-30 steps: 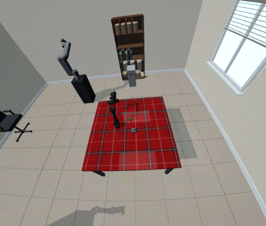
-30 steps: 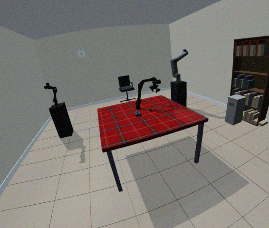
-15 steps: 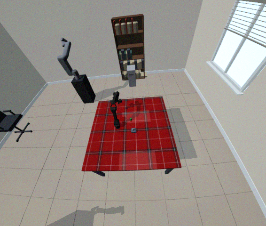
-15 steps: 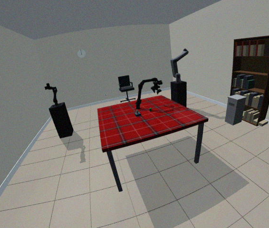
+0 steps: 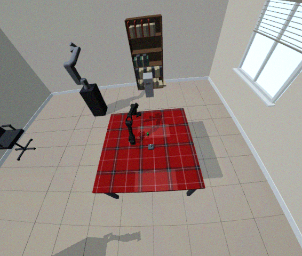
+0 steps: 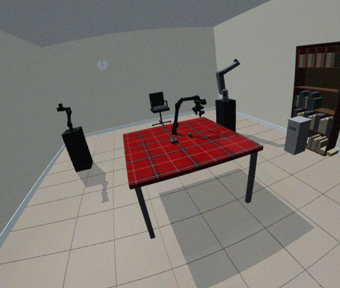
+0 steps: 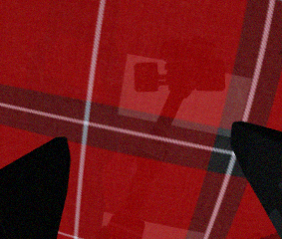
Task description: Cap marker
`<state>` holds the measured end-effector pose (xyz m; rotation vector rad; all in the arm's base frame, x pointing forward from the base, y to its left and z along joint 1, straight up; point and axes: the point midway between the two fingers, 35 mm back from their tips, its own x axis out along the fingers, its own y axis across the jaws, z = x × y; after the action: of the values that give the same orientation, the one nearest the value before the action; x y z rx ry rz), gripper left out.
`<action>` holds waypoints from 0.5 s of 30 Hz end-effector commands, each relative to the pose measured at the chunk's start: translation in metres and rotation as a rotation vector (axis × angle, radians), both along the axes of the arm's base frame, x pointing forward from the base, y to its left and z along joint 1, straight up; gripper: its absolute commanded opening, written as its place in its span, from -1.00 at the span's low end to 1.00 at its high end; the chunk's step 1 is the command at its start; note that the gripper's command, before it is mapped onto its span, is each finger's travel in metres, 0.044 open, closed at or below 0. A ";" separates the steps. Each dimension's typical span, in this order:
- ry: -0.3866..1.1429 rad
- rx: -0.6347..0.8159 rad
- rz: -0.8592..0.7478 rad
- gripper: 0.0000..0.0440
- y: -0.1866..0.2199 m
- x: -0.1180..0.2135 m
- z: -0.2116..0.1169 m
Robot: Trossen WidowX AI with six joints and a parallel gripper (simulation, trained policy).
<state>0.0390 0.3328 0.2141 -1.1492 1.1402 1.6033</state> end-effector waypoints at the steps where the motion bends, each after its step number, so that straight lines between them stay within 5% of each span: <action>1: -0.012 -0.010 -0.023 0.49 -0.003 0.011 -0.001; 15: -0.044 -0.045 -0.148 0.48 -0.018 0.058 -0.004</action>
<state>0.0893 0.3183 0.2110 -1.0957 1.2002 1.4617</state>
